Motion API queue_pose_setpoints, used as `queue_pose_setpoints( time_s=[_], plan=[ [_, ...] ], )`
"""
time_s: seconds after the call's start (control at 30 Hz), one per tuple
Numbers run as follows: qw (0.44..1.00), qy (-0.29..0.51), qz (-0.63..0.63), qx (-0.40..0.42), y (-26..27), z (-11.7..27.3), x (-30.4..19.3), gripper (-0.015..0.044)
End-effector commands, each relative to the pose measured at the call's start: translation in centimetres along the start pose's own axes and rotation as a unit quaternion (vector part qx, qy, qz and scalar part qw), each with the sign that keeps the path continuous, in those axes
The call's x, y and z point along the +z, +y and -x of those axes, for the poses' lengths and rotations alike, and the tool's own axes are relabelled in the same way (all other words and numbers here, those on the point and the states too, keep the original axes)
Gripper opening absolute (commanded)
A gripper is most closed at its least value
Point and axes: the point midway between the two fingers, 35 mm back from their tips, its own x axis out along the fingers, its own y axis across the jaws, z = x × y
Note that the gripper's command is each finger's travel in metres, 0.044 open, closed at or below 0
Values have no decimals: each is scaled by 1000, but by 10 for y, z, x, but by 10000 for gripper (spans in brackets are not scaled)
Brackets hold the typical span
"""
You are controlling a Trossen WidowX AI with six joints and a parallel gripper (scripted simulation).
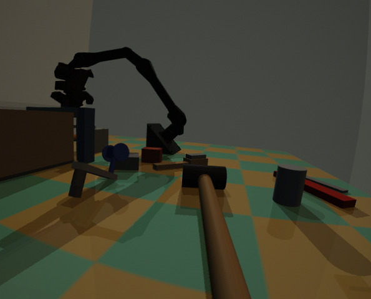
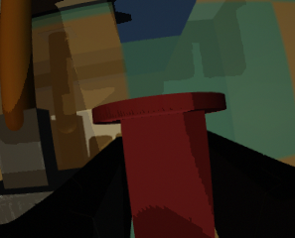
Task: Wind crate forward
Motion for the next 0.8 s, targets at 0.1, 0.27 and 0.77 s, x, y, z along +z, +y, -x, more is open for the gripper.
queue_pose_setpoints(
  time_s=[0.1, 0.27, 0.77],
  plan=[
    [1000, -4, 3, 12, 15, -10, 14, 0],
    [1000, -4, 3, 13, 19, -11, 17, 0],
    [1000, -4, 3, 13, 33, -16, 27, 0]
  ],
)
